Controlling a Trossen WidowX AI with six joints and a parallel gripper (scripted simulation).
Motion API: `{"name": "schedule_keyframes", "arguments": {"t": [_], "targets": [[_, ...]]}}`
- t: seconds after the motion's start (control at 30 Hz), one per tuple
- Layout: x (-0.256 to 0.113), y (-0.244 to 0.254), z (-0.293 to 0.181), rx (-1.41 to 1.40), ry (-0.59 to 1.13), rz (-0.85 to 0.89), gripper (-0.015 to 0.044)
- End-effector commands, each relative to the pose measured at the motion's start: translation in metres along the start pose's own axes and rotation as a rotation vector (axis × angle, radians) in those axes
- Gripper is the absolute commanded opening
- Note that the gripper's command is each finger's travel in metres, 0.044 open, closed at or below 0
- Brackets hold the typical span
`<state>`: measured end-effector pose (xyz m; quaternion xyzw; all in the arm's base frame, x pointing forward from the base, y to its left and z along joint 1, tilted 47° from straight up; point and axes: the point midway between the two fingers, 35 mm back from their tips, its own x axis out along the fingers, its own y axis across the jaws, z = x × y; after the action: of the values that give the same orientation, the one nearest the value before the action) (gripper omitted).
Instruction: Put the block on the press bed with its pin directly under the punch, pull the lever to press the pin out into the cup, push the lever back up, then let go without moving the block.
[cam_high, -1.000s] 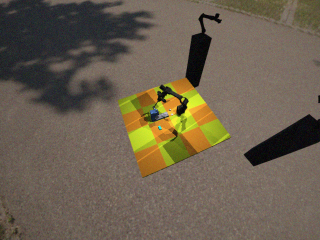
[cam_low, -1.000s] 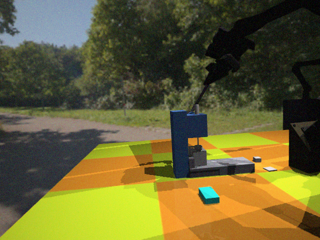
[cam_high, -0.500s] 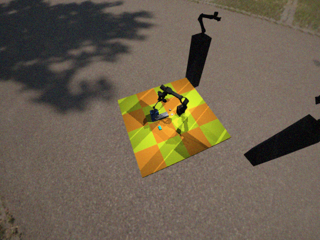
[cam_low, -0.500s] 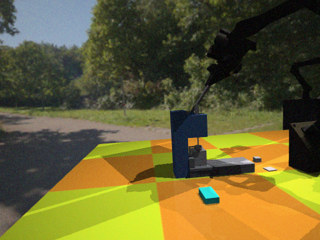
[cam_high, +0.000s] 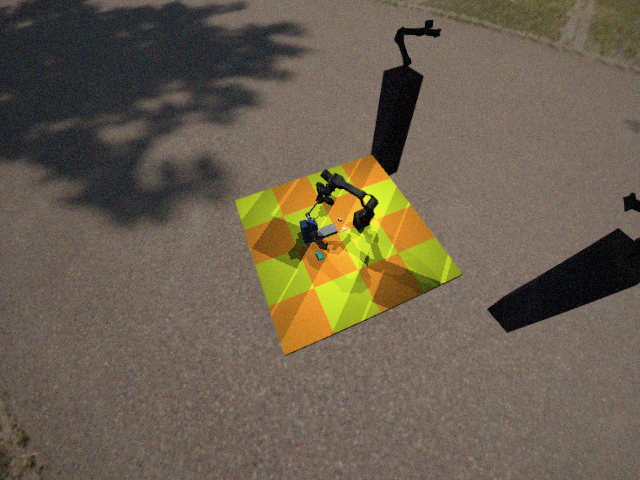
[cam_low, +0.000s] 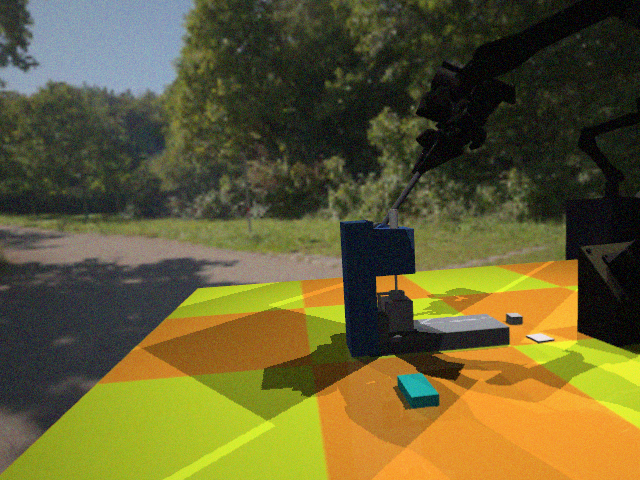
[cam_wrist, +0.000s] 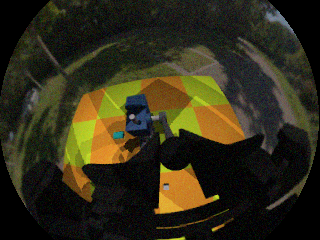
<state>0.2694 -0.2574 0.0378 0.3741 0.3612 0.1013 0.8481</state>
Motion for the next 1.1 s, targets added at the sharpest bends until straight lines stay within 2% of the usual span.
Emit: {"name": "schedule_keyframes", "arguments": {"t": [0.0, 1.07], "targets": [[0.000, 0.000, -0.008, 0.010, 0.011, -0.002, 0.0000], [-0.001, 0.000, -0.023, 0.010, 0.012, -0.002, 0.0000]]}}
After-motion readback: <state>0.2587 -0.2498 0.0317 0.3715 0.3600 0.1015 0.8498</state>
